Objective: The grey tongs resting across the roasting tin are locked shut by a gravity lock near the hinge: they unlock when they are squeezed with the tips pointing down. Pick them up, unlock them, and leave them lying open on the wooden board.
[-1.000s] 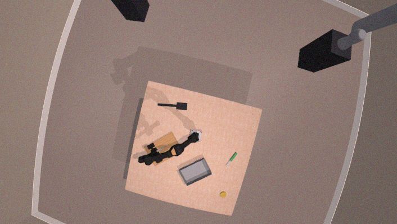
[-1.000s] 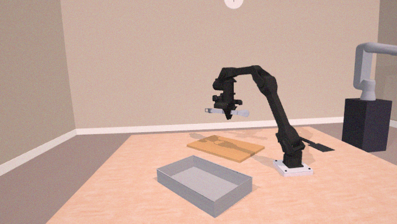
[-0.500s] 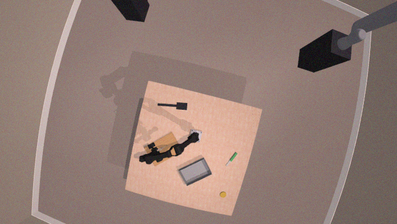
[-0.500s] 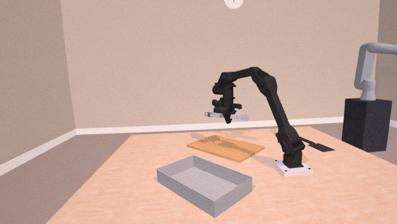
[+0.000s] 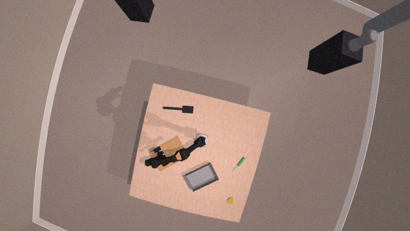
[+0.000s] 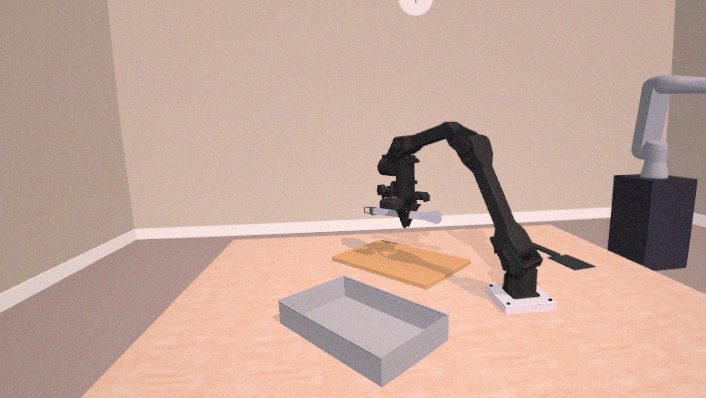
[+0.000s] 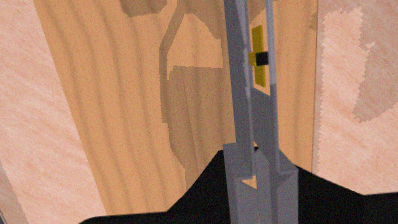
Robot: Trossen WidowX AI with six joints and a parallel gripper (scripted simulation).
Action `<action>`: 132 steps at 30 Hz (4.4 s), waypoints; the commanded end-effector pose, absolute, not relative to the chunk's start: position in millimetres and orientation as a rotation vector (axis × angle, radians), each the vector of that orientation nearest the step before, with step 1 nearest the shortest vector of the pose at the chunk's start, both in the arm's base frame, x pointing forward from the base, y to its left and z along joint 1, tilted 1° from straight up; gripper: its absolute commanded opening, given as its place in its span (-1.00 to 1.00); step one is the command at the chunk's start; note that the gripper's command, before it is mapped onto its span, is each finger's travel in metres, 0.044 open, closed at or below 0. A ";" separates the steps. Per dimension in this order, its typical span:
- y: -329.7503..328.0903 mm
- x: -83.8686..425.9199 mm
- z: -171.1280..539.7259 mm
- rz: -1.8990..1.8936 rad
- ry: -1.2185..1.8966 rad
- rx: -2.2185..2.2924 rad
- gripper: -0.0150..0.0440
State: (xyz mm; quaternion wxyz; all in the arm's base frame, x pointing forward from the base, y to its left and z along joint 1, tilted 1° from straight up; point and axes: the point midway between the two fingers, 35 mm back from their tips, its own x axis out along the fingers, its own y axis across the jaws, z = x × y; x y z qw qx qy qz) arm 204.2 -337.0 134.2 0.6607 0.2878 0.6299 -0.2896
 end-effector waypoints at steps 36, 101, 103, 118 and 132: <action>-334.0 203.3 71.4 -0.658 1.426 0.646 -1.00; -230.3 303.9 222.9 -0.654 1.339 0.635 1.00; -230.3 303.9 222.9 -0.654 1.339 0.635 1.00; -230.3 303.9 222.9 -0.654 1.339 0.635 1.00; -230.3 303.9 222.9 -0.654 1.339 0.635 1.00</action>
